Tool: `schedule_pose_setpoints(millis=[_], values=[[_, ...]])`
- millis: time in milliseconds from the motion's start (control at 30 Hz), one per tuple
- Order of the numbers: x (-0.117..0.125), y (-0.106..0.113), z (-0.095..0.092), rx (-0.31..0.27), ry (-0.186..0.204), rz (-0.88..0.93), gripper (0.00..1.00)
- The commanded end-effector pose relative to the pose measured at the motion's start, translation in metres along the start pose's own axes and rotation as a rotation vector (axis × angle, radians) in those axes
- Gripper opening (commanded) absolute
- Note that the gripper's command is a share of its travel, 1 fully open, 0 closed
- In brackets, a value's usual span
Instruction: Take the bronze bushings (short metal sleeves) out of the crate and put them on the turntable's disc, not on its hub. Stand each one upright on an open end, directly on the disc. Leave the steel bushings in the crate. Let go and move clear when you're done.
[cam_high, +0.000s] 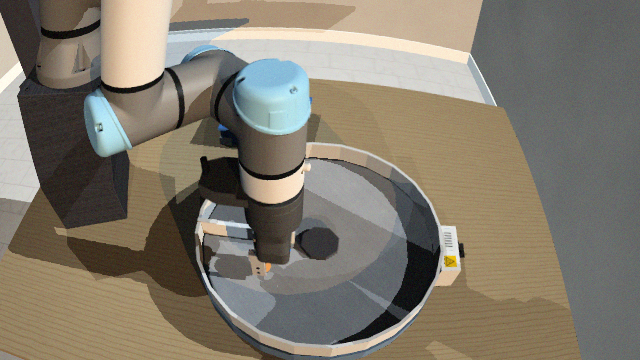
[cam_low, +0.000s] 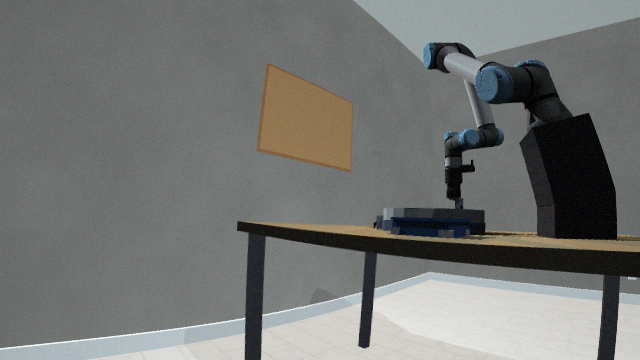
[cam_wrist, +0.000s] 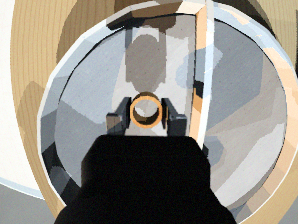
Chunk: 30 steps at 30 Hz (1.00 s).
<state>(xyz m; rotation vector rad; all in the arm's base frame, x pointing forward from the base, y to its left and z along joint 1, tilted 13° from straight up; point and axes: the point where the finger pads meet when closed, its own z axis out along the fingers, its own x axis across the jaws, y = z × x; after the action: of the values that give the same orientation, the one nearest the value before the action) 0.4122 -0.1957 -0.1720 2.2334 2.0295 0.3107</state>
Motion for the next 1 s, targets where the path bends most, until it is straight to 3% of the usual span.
schedule_pose_setpoints(millis=[0,967], values=[[-0.0004,0.0005,0.0060,-0.001,-0.001,0.000,0.00],[-0.0004,0.0005,0.0092,-0.001,-0.001,0.000,0.00]])
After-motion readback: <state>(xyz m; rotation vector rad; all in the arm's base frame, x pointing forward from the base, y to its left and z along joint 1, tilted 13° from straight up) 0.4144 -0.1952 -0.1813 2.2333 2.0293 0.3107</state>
